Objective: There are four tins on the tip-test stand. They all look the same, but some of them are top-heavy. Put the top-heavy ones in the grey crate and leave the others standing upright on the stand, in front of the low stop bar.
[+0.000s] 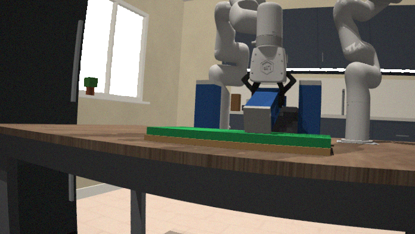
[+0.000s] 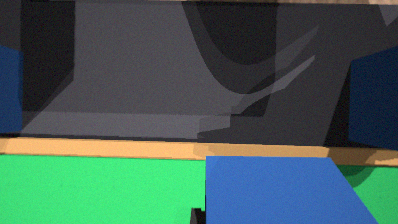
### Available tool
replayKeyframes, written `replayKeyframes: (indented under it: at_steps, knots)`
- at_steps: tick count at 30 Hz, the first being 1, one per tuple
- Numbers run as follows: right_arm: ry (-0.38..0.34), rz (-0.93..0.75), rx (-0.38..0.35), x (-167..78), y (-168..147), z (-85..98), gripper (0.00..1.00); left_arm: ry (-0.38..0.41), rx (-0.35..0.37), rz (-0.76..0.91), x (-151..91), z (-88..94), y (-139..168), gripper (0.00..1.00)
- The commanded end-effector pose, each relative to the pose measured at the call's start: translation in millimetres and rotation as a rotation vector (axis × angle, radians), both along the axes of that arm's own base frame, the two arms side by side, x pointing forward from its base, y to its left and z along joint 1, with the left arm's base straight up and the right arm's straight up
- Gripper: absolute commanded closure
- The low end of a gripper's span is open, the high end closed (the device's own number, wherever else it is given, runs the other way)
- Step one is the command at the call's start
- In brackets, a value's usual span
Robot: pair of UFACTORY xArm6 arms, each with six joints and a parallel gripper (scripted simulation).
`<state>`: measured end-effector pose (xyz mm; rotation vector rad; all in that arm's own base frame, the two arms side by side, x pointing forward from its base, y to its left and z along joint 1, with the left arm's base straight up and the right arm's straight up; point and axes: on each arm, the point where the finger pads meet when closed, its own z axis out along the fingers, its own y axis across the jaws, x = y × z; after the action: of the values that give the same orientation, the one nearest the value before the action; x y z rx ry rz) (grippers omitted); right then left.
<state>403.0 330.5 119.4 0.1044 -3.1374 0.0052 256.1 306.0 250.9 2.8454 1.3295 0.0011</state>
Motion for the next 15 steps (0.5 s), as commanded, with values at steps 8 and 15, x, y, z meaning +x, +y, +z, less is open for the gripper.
replayKeyframes:
  at_steps: [8, 15]
  knots:
    - [-0.005, 0.0, 0.004, 1.4, 1.2, 7.3, 0.26, -0.003, 0.003, 0.0, 0.6, 1.5, 0.7, 0.0]
    - [-0.005, -0.001, 0.004, 1.4, 1.2, 12.9, 0.26, -0.003, 0.003, 0.0, 0.6, 1.5, 0.7, 0.0]
